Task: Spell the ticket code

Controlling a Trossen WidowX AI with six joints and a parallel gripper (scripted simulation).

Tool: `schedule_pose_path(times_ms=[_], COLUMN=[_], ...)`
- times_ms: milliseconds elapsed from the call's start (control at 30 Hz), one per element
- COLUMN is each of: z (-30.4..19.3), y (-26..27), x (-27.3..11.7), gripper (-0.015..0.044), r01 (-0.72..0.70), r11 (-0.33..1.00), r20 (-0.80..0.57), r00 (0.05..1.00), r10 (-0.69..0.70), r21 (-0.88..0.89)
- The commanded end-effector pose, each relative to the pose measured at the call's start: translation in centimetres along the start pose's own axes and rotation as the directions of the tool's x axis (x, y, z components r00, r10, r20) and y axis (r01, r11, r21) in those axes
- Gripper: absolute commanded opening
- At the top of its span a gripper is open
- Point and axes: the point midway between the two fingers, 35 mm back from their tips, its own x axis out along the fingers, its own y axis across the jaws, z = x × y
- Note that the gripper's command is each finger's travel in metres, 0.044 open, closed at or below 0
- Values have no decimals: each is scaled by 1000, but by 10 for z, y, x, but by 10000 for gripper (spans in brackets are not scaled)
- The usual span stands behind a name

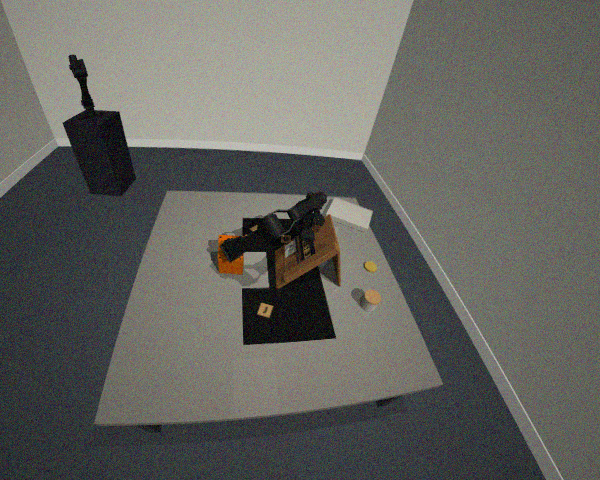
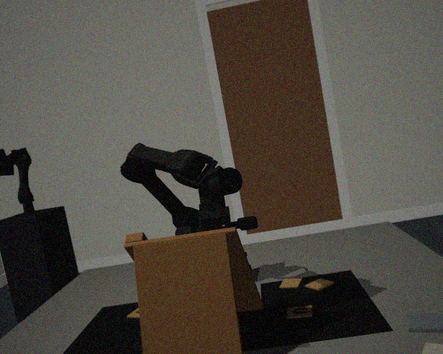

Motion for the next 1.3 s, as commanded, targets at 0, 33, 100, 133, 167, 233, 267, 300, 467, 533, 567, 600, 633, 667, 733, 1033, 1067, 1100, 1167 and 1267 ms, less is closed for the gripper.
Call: schedule_pose_path(times_ms=[0, 33, 100, 133, 167, 233, 267, 300, 467, 533, 567, 600, 633, 667, 733, 1033, 1067, 1100, 1167, 1267], z=[-1, -1, -1, -1, -1, -1, -1, -1, -1, -1, -1, -1, -1, -1, -1, 0, -1, -2, -4, -7], y=[-2, -2, -3, -3, -4, -4, -5, -5, -7, -7, -8, -8, -8, -9, -9, -12, -10, -9, -8, -8], x=[1, 1, 1, 1, 1, 1, 1, 1, 1, 1, 1, 1, 1, 1, 1, 1, 0, -2, -4, -8], gripper=[0, 0, 0, 0, 0, 0, 0, 0, 0, 0, 0, 0, 0, 0, 0, 0, 0, 0, 0, 0], r01=[4, 4, 4, 4, 4, 4, 4, 4, 4, 4, 4, 4, 4, 4, 4, 4, 4, 4, 4, 4], r11=[1000, 1000, 1000, 1000, 1000, 1000, 1000, 1000, 1000, 1000, 1000, 1000, 1000, 1000, 1000, 1000, 1000, 1000, 1000, 1000], r20=[1, 1, 1, 1, 1, 1, 1, 1, 1, 1, 1, 1, 1, 1, 1, 1, 1, 1, 0, 0], r00=[1000, 1000, 1000, 1000, 1000, 1000, 1000, 1000, 1000, 1000, 1000, 1000, 1000, 1000, 1000, 1000, 1000, 1000, 1000, 1000], r10=[-4, -4, -4, -4, -4, -4, -4, -4, -4, -4, -4, -4, -4, -4, -4, -4, -4, -4, -4, -4], r21=[-7, -7, -7, -7, -7, -7, -7, -7, -7, -7, -7, -7, -7, -7, -7, -7, -7, -7, -7, -7])
